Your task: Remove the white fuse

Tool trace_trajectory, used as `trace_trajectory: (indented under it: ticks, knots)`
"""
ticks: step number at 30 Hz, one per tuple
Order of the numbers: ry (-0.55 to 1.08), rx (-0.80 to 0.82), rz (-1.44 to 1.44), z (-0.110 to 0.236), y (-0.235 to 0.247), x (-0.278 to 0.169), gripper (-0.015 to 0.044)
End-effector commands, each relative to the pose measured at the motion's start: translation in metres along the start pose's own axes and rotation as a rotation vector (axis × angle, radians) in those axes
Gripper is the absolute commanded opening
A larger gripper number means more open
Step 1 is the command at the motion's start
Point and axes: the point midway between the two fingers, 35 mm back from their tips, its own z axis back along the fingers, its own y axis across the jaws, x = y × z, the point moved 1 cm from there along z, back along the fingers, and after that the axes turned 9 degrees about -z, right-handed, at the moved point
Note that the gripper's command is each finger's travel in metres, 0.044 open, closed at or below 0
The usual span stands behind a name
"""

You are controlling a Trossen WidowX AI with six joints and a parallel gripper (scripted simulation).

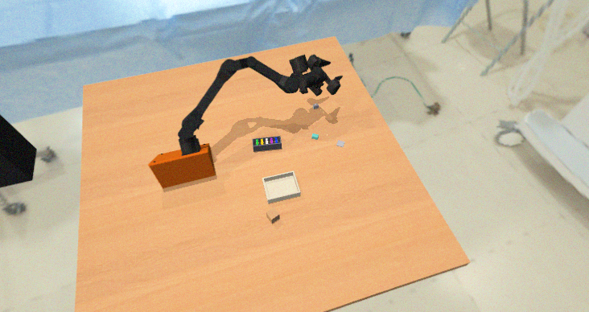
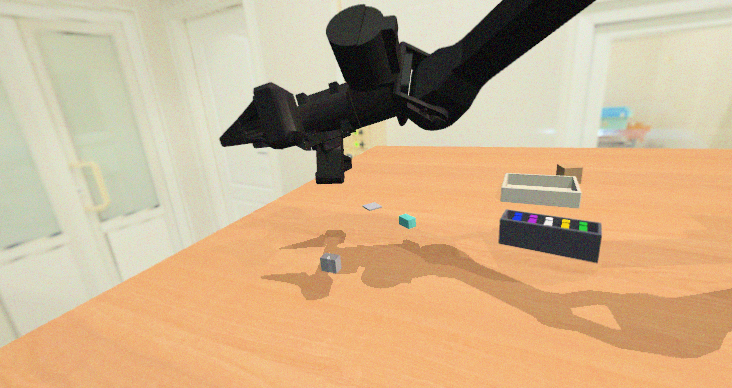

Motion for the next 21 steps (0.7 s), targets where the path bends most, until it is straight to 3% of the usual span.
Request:
trace_trajectory:
  ticks: [1, 7, 12, 15, 21]
  knots:
    - [-0.004, 0.007, -0.019, 0.001, 0.002, 0.0, 0.0374]
    - [-0.06, 0.254, -0.639, 0.028, 0.049, 0.013, 0.0216]
    - [0.009, 0.513, -1.231, 0.065, 0.086, 0.028, 0.0085]
    - [0.105, 0.663, -1.563, 0.09, 0.103, 0.039, 0.0074]
    - [0.269, 0.825, -1.924, 0.121, 0.117, 0.051, 0.0074]
